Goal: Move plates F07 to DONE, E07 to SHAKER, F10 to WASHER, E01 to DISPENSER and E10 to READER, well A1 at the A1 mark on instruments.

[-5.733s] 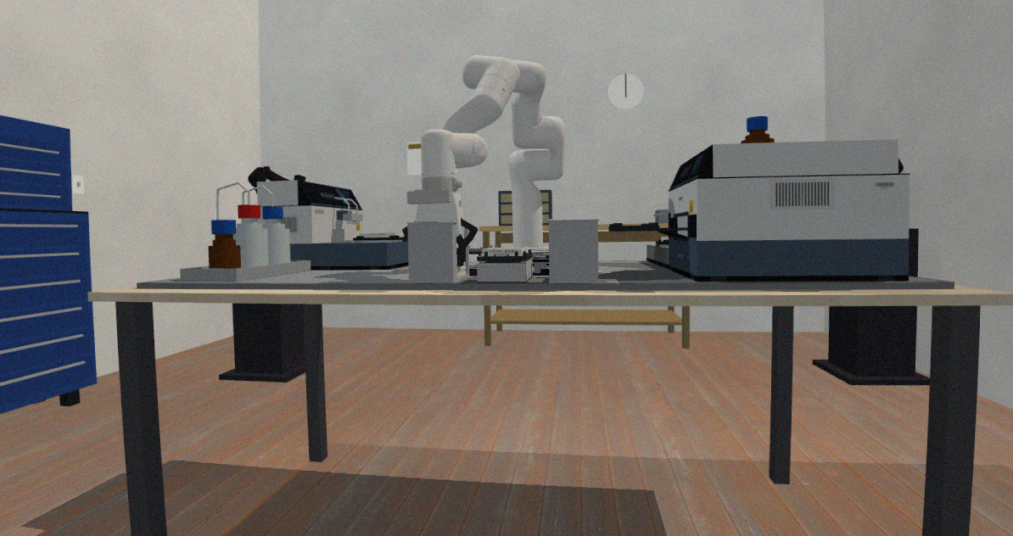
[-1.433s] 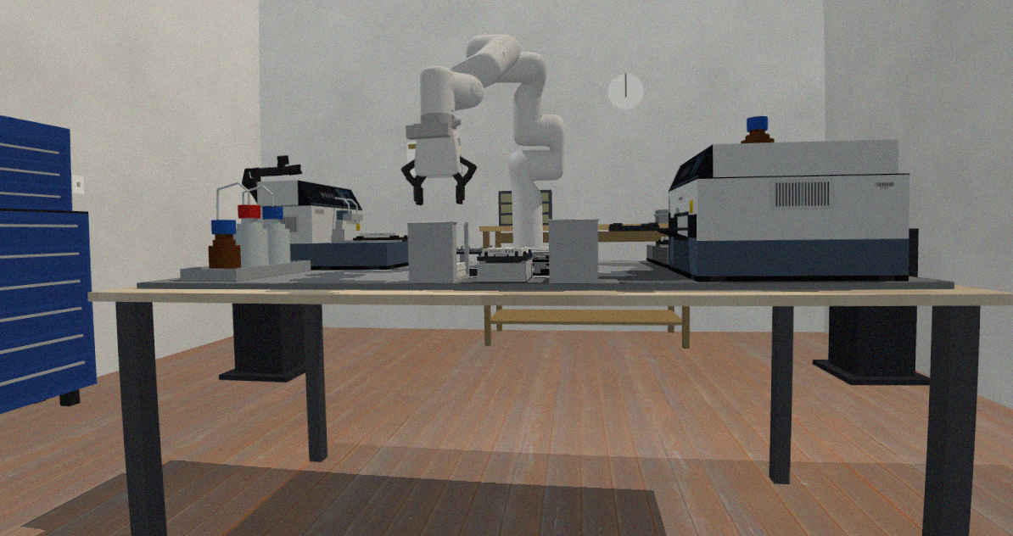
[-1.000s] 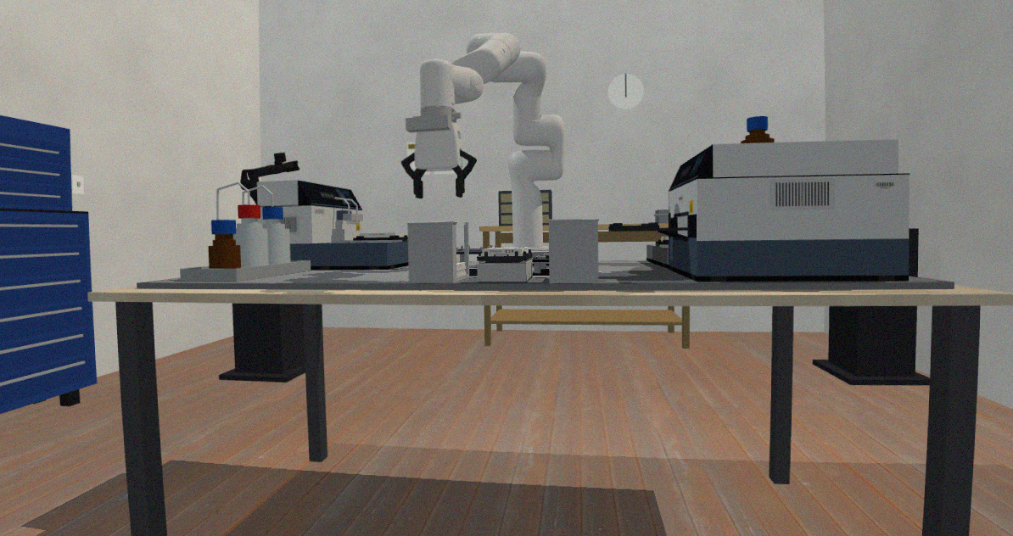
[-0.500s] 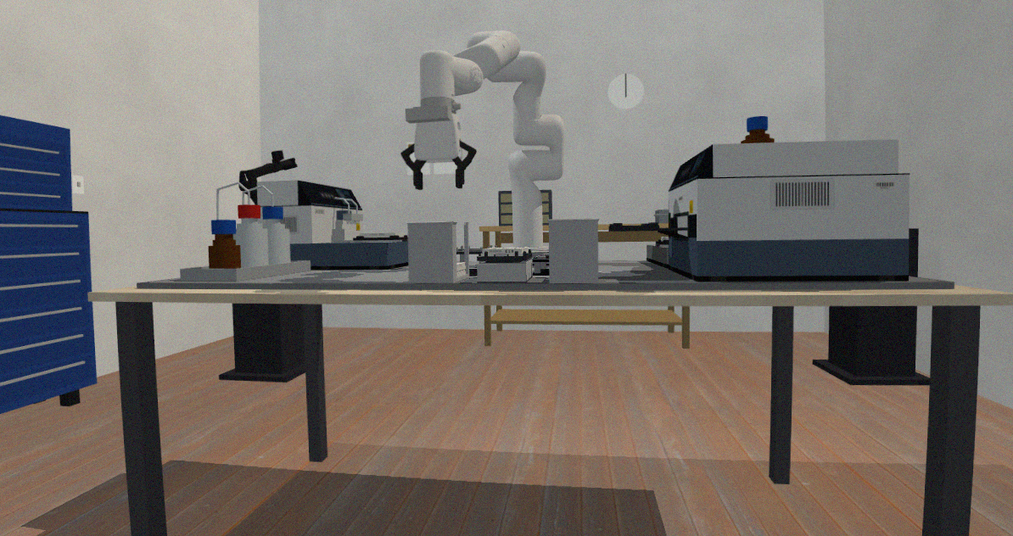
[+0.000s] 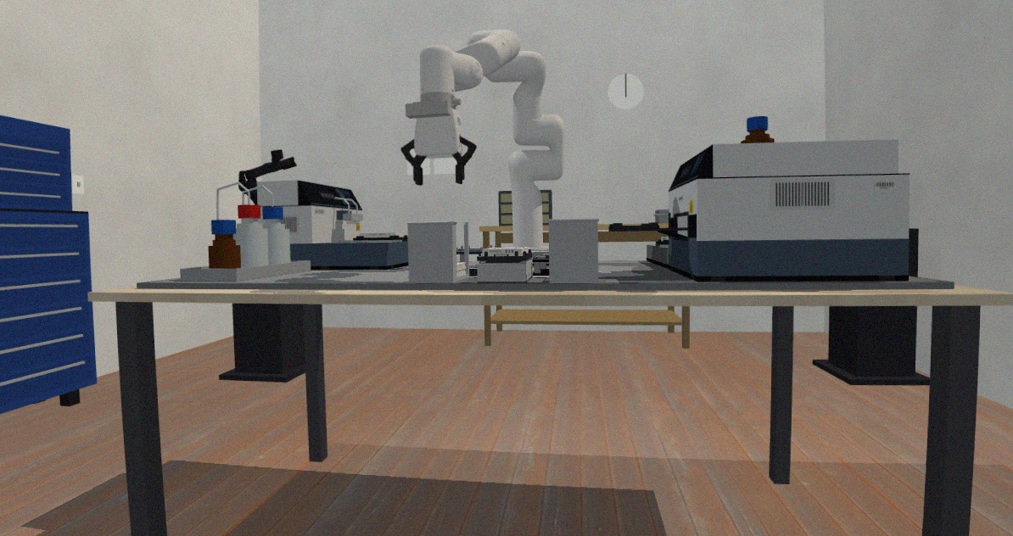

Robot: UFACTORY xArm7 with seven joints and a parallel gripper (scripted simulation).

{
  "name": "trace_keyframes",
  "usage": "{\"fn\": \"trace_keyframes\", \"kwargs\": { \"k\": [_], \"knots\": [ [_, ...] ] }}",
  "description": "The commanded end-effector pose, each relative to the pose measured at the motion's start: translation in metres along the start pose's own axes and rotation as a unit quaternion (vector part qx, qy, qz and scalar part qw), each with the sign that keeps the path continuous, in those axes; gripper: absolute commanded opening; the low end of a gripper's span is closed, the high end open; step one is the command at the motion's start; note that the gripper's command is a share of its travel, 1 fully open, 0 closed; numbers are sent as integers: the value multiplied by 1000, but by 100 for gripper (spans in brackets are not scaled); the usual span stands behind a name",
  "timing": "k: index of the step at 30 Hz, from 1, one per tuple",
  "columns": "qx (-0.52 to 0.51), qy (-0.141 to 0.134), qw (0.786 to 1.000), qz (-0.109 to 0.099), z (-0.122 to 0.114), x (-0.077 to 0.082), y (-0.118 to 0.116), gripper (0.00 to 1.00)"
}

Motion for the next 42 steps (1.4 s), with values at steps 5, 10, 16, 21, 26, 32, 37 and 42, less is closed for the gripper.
{"fn": "trace_keyframes", "kwargs": {
  "k": [5, 10, 16, 21, 26, 32, 37, 42],
  "knots": [
    [3, 4, 1000, 0, 0, 3, -10, 100],
    [3, 4, 1000, 0, -2, 3, -26, 100],
    [3, 3, 1000, 0, -5, 3, -46, 100],
    [7, 3, 1000, 0, -6, 3, -56, 100],
    [7, 3, 1000, 0, -8, 3, -73, 100],
    [7, 3, 1000, 0, -11, 3, -92, 100],
    [11, 3, 1000, 1, -12, 3, -102, 100],
    [11, 3, 1000, 1, -15, 3, -119, 100]
  ]
}}
Point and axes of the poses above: the point where the finger pads meet when closed, its own x axis back along the fingers, its own y axis across the jaws, z = x × y, the point moved 1 cm from there along x, back along the fingers, and after that the axes turned 9 degrees about -x, right-handed, at the moved point
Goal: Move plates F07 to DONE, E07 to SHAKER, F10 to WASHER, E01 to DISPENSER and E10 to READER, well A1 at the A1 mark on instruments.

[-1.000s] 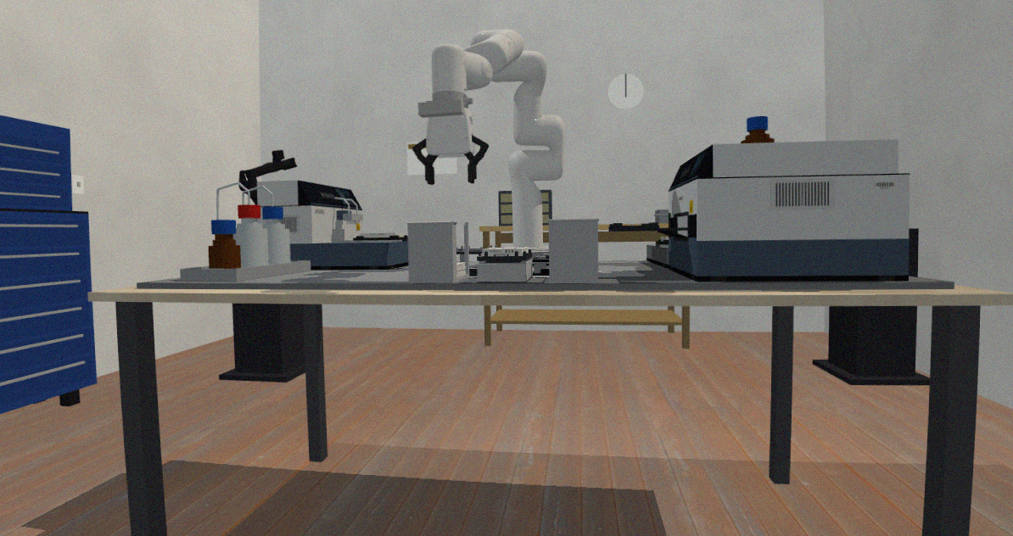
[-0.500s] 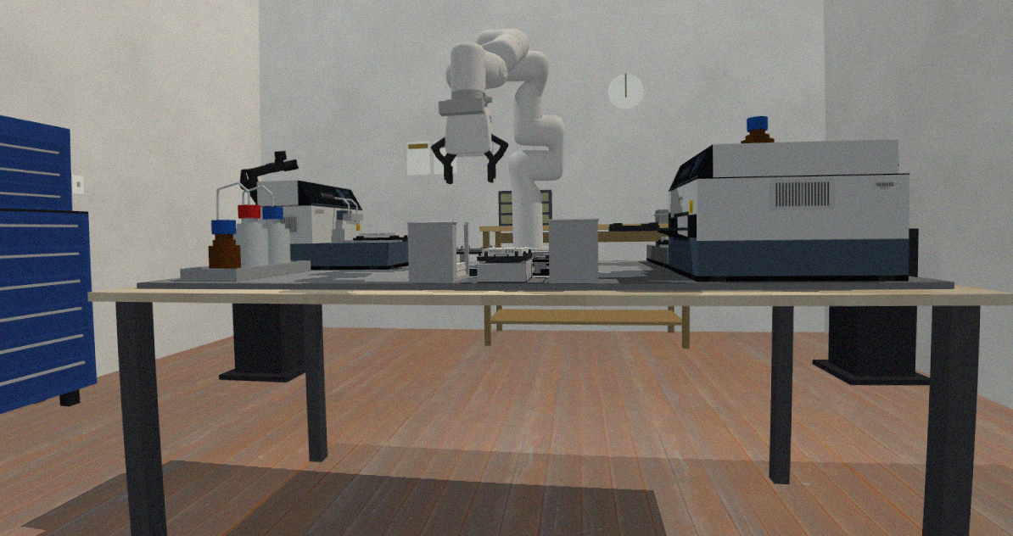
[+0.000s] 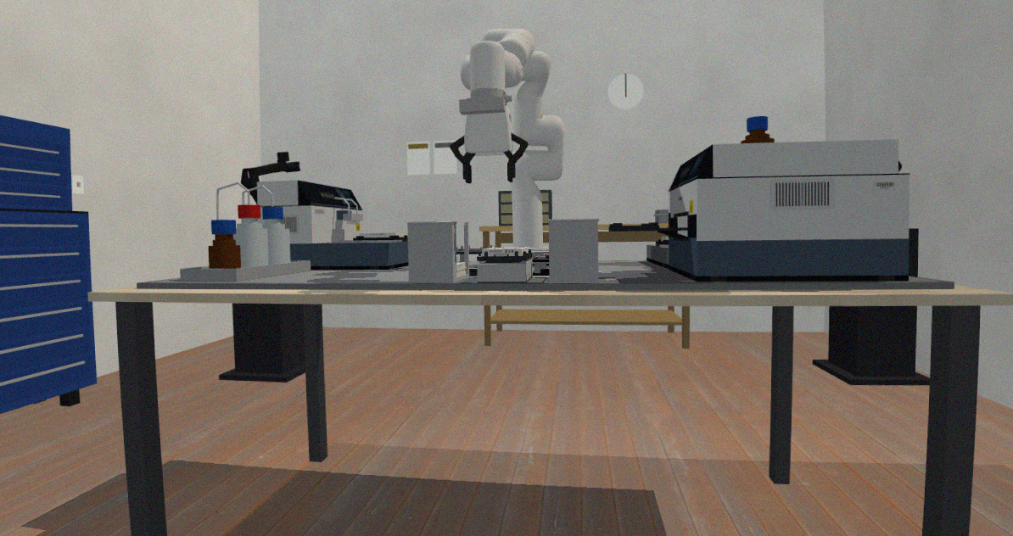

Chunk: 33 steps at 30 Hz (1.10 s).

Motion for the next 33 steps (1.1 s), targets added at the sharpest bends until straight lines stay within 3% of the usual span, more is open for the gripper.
{"fn": "trace_keyframes", "kwargs": {
  "k": [1, 9, 33],
  "knots": [
    [0, 3, 1000, 1, 1, 2, -10, 100],
    [0, 3, 1000, 1, -2, 2, -35, 100],
    [0, 3, 1000, 1, -2, 2, -35, 100]
  ]
}}
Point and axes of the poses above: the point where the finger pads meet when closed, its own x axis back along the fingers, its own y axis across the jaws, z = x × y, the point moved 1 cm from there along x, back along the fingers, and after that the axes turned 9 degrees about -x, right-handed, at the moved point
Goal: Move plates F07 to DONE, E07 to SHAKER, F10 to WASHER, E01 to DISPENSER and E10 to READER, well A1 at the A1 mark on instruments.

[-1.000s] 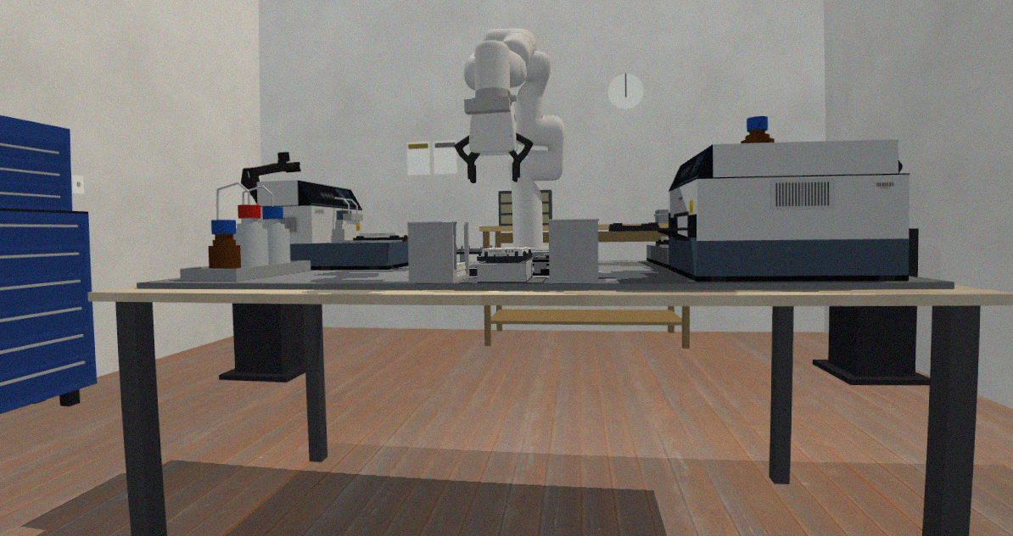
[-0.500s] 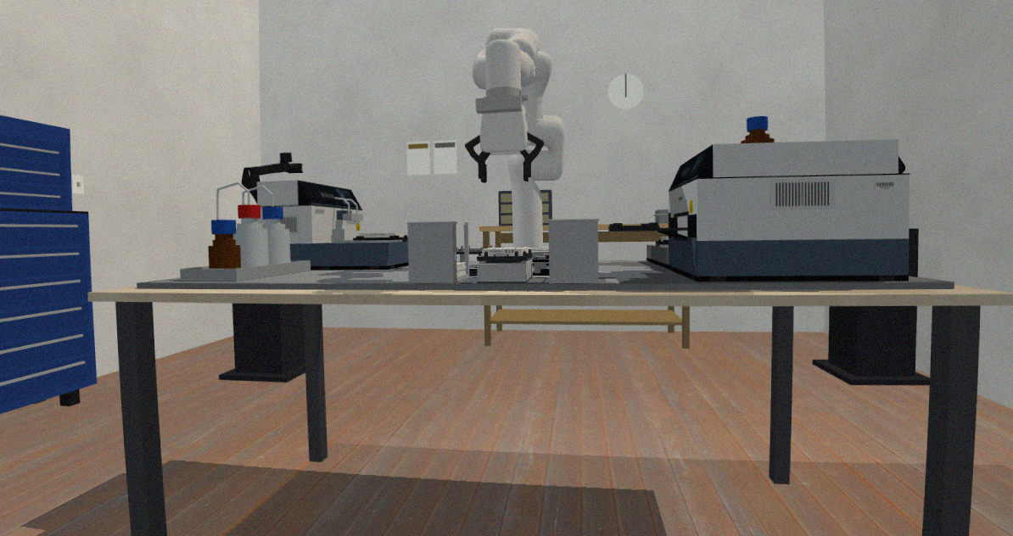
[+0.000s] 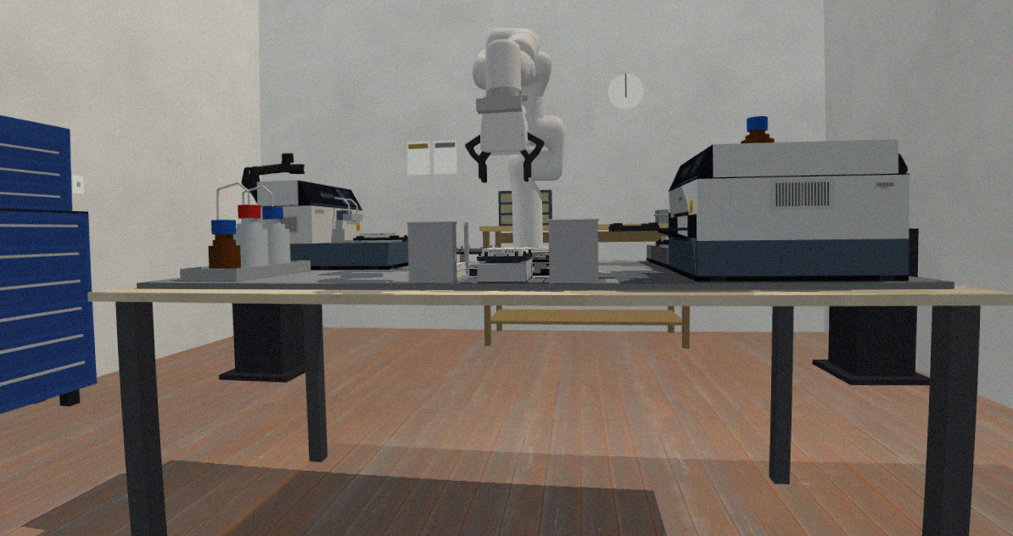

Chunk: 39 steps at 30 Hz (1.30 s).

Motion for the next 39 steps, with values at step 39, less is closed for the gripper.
{"fn": "trace_keyframes", "kwargs": {
  "k": [39],
  "knots": [
    [0, 3, 1000, 1, 2, -23, 0, 100]
  ]
}}
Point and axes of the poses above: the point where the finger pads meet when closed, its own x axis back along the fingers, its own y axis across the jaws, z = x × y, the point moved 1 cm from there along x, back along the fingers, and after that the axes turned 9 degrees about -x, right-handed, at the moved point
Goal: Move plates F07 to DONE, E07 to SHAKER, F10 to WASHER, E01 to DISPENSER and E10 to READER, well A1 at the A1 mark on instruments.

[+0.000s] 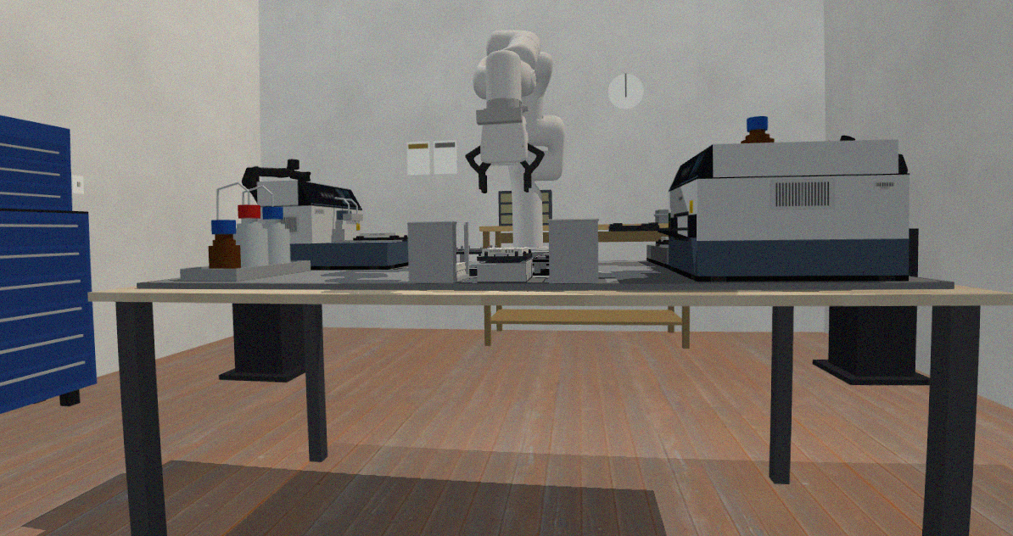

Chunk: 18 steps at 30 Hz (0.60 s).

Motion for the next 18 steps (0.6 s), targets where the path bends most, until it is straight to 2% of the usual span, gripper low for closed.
{"fn": "trace_keyframes", "kwargs": {
  "k": [1, 18],
  "knots": [
    [0, 3, 1000, 1, 2, -1, 0, 100],
    [0, 3, 1000, 1, 2, -21, 0, 100]
  ]
}}
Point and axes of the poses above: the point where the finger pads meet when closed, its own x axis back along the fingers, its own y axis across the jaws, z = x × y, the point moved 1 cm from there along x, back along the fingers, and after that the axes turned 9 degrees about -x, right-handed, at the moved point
